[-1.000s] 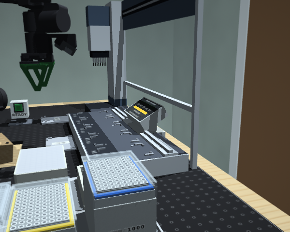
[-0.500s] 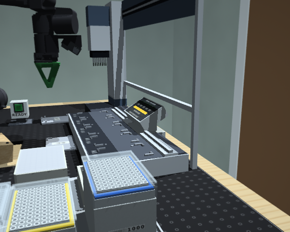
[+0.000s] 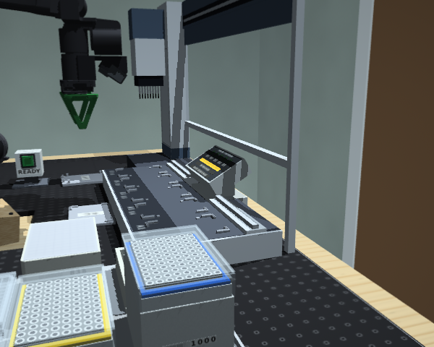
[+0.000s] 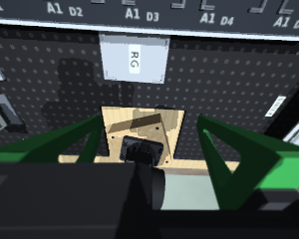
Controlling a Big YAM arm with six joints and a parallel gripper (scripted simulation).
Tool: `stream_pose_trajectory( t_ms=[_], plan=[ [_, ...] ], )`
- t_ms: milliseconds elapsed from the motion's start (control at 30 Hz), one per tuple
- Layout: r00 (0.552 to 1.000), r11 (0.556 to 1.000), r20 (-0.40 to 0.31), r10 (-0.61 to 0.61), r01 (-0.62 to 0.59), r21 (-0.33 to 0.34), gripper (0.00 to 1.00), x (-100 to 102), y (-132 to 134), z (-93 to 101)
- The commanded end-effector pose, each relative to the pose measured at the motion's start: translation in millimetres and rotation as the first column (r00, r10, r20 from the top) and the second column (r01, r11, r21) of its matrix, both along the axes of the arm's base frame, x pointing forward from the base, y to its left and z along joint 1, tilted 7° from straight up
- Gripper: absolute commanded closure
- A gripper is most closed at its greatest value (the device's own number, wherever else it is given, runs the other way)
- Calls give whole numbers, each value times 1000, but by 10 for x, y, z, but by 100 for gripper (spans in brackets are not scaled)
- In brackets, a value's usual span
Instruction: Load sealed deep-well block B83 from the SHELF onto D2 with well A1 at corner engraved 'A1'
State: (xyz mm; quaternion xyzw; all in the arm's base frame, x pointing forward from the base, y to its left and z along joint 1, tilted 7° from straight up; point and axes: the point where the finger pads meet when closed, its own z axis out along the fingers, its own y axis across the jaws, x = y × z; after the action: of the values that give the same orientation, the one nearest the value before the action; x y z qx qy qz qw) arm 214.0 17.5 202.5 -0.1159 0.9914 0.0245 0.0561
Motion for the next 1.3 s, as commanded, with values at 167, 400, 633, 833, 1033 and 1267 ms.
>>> stream_pose_trajectory(
  t_ms=[167, 400, 633, 833, 1033, 1267],
  plan=[
    [994, 997, 81, -79, 78, 16, 0, 193, 6, 321],
    [994, 997, 81, -73, 72, 16, 0, 192, 20, 321],
    [994, 997, 82, -74, 73, 16, 0, 191, 17, 321],
    [994, 997, 82, -74, 73, 16, 0, 191, 18, 321],
    [994, 997, 82, -74, 73, 16, 0, 191, 18, 321],
    [994, 997, 82, -74, 73, 16, 0, 191, 18, 321]
  ],
)
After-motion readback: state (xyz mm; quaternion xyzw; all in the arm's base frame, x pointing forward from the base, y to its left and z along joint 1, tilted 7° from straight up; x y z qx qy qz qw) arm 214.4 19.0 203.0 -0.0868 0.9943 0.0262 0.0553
